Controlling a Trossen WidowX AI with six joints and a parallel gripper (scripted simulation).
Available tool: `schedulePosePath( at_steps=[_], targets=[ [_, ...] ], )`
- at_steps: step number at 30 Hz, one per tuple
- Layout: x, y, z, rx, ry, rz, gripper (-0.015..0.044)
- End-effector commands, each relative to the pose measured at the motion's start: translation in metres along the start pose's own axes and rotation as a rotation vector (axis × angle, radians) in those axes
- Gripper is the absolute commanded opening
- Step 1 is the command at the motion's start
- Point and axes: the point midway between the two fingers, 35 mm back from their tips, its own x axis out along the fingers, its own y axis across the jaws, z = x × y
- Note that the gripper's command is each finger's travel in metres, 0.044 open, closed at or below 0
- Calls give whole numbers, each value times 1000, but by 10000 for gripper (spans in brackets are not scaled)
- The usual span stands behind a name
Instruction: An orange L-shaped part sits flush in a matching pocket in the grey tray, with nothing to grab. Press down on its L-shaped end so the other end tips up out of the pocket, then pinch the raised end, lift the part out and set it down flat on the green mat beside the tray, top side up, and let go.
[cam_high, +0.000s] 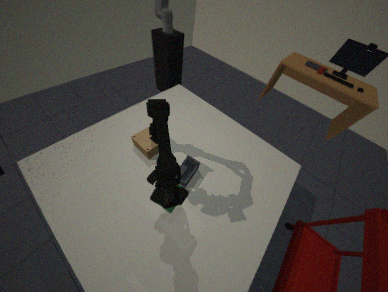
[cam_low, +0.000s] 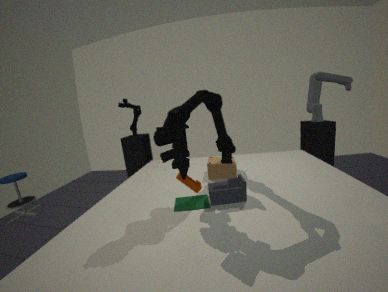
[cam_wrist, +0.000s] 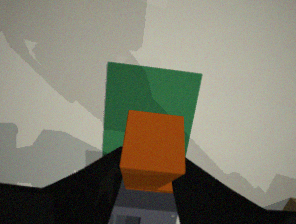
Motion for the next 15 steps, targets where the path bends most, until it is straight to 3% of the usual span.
schedulePosePath(
  at_steps=[1, 15],
  targets=[
    [8, -2, -1, -2, 1, -8, 0],
    [30, -2, -1, -2, 1, -8, 0]
  ],
)
